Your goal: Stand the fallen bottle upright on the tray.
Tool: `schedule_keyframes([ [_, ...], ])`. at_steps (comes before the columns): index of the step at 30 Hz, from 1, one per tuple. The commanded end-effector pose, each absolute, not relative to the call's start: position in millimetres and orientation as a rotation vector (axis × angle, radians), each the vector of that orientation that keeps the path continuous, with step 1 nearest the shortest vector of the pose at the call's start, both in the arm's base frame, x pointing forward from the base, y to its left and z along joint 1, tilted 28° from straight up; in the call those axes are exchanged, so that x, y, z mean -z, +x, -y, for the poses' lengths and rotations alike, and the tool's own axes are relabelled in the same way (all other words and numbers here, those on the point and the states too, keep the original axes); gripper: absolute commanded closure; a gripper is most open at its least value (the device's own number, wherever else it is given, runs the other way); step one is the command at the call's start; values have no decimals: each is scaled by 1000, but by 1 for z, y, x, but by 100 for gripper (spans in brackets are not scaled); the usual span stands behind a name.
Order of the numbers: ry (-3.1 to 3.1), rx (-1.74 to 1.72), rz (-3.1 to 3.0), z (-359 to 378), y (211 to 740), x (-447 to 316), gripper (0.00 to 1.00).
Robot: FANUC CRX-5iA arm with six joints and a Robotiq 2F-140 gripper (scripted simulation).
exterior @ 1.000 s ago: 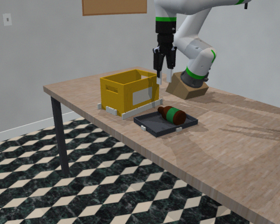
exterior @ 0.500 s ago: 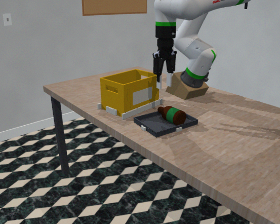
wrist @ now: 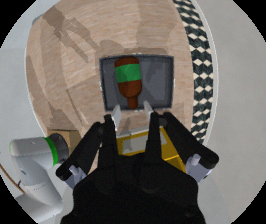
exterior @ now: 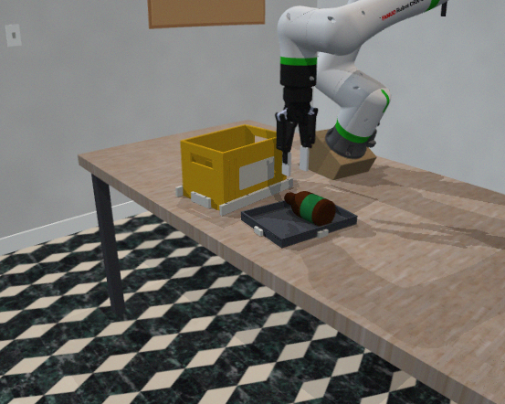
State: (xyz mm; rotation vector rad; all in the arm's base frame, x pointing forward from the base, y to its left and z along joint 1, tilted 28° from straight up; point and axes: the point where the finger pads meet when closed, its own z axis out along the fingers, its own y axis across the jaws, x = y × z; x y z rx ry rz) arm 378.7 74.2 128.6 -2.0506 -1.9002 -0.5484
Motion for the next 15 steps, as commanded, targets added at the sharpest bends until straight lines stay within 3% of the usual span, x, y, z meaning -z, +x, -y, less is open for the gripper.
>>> schedule_keyframes([
  [1, -2051, 549, 1900, -79, 380, -119, 62],
  [15, -2051, 549, 1900, -94, 383, -90, 62],
])
